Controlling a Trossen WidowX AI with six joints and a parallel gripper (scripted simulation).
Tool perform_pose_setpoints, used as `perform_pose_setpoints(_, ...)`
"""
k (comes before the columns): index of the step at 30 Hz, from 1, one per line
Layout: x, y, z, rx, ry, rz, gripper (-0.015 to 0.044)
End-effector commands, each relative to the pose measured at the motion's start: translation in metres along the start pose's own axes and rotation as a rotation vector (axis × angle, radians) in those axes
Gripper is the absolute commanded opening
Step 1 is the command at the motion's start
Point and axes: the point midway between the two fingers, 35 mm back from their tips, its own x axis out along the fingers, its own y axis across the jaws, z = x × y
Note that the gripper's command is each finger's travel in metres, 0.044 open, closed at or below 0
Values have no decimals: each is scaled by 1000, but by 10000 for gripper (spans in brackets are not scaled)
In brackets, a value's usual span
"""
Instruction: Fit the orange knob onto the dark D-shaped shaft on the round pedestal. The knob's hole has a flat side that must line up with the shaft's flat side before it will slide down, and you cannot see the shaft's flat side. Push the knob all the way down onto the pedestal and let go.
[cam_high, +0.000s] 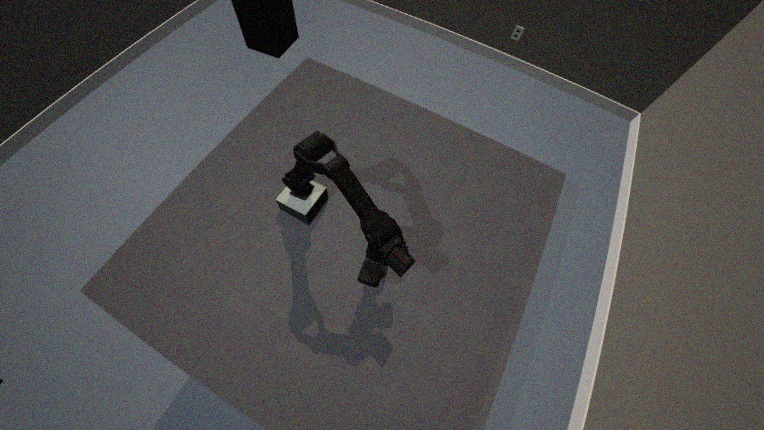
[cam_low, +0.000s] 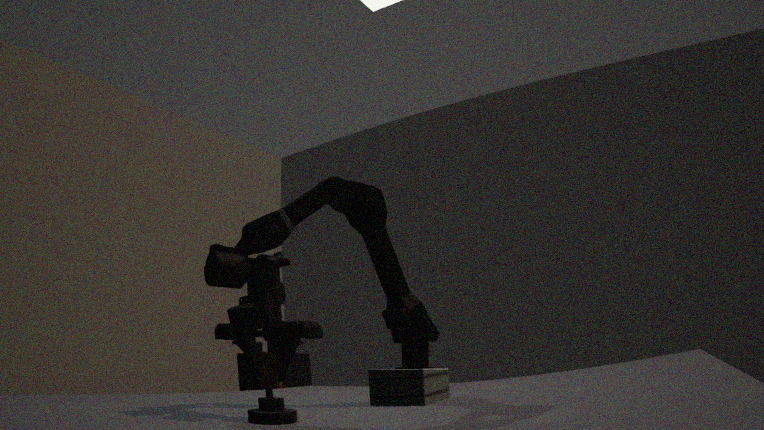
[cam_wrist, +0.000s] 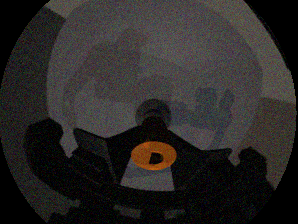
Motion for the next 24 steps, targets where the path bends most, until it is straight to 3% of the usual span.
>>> perform_pose_setpoints(1, 1, 0, 0, -31, 0, -3, 0)
perform_pose_setpoints(24, 3, 0, 1, -31, 0, -3, 0)
